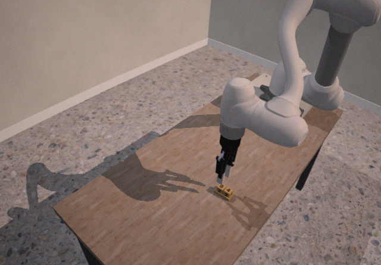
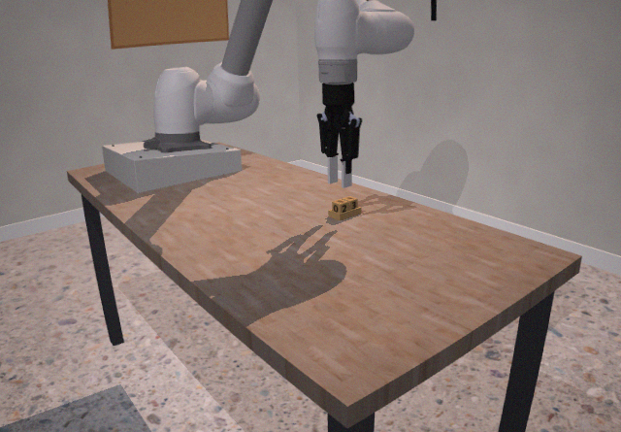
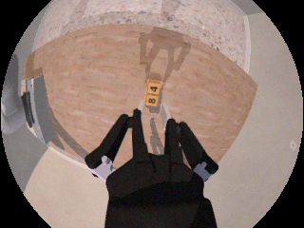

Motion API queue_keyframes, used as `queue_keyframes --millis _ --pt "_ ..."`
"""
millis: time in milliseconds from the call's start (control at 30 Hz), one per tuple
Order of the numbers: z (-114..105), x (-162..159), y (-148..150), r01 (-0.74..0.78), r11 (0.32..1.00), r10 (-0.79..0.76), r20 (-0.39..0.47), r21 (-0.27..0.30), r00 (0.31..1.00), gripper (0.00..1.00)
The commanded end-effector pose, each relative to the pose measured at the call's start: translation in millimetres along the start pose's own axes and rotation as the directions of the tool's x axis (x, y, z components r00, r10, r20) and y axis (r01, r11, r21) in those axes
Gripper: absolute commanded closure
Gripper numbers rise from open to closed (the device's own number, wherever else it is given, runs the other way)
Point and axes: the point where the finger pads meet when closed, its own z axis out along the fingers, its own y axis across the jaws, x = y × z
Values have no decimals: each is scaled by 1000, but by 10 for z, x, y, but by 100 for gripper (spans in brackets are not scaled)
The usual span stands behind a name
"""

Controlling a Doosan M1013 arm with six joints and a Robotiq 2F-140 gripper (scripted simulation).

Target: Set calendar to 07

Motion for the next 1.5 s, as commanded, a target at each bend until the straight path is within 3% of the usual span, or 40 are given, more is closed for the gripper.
queue_keyframes --millis 0,167,333,367,1167,1467 --pt "-76 0 0 0 1000 0 0 0 1000 65" --pt "-244 0 0 0 1000 0 0 0 1000 65" --pt "-280 0 0 0 1000 0 0 0 1000 65" --pt "-280 0 0 0 1000 0 0 0 1000 0" --pt "-284 0 0 0 1000 0 0 0 1000 0" --pt "-457 0 0 0 1000 0 0 0 1000 0"
